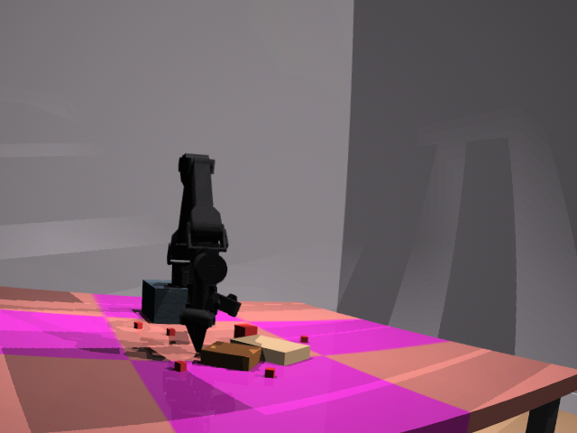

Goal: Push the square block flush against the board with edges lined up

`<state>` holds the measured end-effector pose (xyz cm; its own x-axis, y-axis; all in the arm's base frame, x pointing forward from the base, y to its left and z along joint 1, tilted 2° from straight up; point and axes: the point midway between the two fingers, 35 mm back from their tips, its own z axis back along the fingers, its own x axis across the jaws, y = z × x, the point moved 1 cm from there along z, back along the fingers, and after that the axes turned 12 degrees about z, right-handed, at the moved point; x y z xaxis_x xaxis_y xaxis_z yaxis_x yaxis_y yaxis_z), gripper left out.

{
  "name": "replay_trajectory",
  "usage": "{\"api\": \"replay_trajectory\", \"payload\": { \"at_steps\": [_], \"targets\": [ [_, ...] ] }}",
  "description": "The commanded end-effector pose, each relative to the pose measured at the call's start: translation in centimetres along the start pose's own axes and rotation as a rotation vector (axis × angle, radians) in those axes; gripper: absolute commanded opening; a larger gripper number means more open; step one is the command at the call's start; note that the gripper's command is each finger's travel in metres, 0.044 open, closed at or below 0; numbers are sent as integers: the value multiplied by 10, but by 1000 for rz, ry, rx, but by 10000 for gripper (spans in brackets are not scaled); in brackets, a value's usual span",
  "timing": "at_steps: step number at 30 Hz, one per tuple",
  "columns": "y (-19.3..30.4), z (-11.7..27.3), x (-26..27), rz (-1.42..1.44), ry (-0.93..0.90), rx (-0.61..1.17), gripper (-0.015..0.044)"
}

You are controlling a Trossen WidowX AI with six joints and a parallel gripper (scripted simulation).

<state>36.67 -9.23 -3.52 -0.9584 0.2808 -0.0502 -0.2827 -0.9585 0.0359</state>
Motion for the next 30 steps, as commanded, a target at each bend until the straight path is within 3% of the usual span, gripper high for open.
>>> {"api": "replay_trajectory", "payload": {
  "at_steps": [1,14,18,25,30],
  "targets": [
    [6,1,2,4,2,-3,0],
    [21,2,5,0,-3,2,0],
    [21,53,5,4,2,-2,0],
    [21,56,5,-1,2,-2,0],
    [20,57,-5,-153,3,-2,0]
  ]
}}
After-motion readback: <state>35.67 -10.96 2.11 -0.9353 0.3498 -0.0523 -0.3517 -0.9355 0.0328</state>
